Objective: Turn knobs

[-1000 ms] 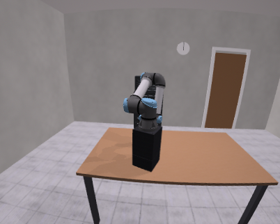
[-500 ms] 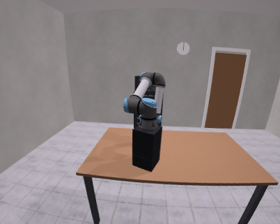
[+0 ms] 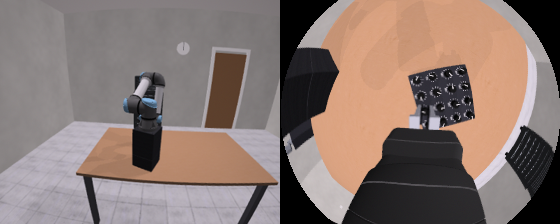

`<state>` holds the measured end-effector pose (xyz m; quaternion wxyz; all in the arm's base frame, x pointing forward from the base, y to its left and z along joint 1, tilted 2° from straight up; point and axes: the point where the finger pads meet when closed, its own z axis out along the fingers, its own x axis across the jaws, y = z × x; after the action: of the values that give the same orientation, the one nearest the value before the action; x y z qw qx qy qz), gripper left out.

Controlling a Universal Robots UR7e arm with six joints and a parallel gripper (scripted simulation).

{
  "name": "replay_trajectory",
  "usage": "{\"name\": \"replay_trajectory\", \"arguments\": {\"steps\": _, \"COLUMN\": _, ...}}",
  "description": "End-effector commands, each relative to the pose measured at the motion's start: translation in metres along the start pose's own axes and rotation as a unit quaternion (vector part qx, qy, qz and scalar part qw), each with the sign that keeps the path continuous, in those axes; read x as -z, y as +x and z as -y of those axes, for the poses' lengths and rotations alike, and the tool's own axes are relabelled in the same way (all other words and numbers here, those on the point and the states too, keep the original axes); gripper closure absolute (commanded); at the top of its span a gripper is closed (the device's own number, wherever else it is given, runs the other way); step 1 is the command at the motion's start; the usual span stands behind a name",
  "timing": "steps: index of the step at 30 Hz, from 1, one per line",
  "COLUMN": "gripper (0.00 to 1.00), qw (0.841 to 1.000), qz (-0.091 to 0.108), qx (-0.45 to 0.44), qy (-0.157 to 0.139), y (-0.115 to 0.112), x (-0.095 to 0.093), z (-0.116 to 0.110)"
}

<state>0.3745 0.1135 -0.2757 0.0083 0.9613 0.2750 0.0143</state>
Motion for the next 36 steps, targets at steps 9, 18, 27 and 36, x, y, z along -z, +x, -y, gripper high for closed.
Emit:
{"name": "replay_trajectory", "arguments": {"steps": 9, "gripper": 0.7, "qw": 1.0, "qz": -0.001, "qx": 0.018, "qy": 0.0, "y": 0.0003, "x": 0.0003, "z": -0.0002}}
{"name": "replay_trajectory", "arguments": {"steps": 18, "gripper": 0.7, "qw": 1.0, "qz": -0.001, "qx": 0.018, "qy": 0.0, "y": 0.0003, "x": 0.0003, "z": -0.0002}}
{"name": "replay_trajectory", "arguments": {"steps": 27, "gripper": 0.54, "qw": 1.0, "qz": -0.001, "qx": 0.018, "qy": 0.0, "y": 0.0003, "x": 0.0003, "z": -0.0002}}
{"name": "replay_trajectory", "arguments": {"steps": 36, "gripper": 0.54, "qw": 1.0, "qz": -0.001, "qx": 0.018, "qy": 0.0, "y": 0.0003, "x": 0.0003, "z": -0.0002}}
